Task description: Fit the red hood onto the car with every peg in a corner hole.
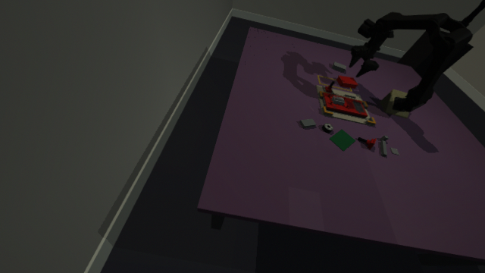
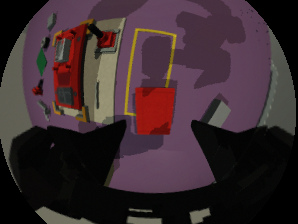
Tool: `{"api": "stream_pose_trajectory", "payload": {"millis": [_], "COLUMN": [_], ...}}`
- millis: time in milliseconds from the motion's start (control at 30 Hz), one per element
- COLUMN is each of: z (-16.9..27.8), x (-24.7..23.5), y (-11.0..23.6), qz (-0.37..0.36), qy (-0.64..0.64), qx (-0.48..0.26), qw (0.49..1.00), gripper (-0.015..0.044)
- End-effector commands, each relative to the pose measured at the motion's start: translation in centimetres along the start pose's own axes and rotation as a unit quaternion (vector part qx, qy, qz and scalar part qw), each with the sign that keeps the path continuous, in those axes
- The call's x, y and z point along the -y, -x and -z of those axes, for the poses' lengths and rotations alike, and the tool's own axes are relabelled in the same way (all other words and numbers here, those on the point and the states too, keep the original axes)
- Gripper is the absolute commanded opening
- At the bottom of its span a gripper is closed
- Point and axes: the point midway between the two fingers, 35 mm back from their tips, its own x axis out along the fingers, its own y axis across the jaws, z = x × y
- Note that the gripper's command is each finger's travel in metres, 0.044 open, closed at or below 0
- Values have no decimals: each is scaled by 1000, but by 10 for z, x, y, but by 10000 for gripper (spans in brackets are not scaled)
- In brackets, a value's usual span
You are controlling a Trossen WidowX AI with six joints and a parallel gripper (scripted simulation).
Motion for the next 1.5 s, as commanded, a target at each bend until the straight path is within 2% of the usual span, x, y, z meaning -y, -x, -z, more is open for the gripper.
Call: {"api": "stream_pose_trajectory", "payload": {"millis": [0, 1467], "z": [2, 4], "x": [-2, -4], "y": [-7, -41], "qz": [-6, -7], "qy": [-5, -5], "qx": [-1, -1], "qw": [1000, 1000], "gripper": [440, 440]}}
